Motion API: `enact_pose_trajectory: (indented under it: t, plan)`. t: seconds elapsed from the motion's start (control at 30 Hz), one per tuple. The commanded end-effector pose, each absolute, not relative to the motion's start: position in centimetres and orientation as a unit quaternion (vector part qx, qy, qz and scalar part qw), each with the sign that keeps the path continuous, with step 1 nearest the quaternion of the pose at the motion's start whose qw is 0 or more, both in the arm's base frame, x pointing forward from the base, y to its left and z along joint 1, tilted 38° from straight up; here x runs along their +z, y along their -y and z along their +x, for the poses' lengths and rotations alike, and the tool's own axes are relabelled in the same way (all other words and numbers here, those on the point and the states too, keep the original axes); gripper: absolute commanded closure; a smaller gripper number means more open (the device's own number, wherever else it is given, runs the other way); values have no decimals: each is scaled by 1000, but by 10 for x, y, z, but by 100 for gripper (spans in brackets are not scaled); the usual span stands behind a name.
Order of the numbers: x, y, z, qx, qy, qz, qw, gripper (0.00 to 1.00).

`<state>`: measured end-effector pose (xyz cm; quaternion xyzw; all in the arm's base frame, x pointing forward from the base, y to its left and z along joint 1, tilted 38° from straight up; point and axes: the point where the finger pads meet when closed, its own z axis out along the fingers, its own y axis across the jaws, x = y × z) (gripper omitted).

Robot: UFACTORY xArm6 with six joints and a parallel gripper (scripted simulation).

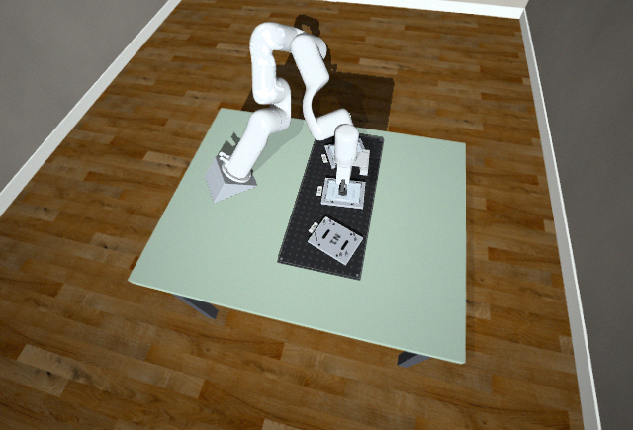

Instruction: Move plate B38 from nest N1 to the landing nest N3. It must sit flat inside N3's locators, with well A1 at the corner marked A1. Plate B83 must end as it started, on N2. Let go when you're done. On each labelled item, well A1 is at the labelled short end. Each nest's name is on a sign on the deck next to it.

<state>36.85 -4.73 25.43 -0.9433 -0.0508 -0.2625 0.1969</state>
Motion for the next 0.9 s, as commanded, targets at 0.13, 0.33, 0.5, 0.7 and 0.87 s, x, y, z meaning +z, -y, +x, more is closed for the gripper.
enact_pose_trajectory:
  t: [0.13,0.33,0.5,0.7,0.87]
  plan:
    - [269,54,361,-264,51,-943,196,0]
    - [275,58,357,-264,51,-943,196,0]
    - [280,60,354,-264,51,-943,196,0]
    - [288,64,349,-264,51,-943,196,0]
    - [295,68,345,-264,51,-943,196,0]
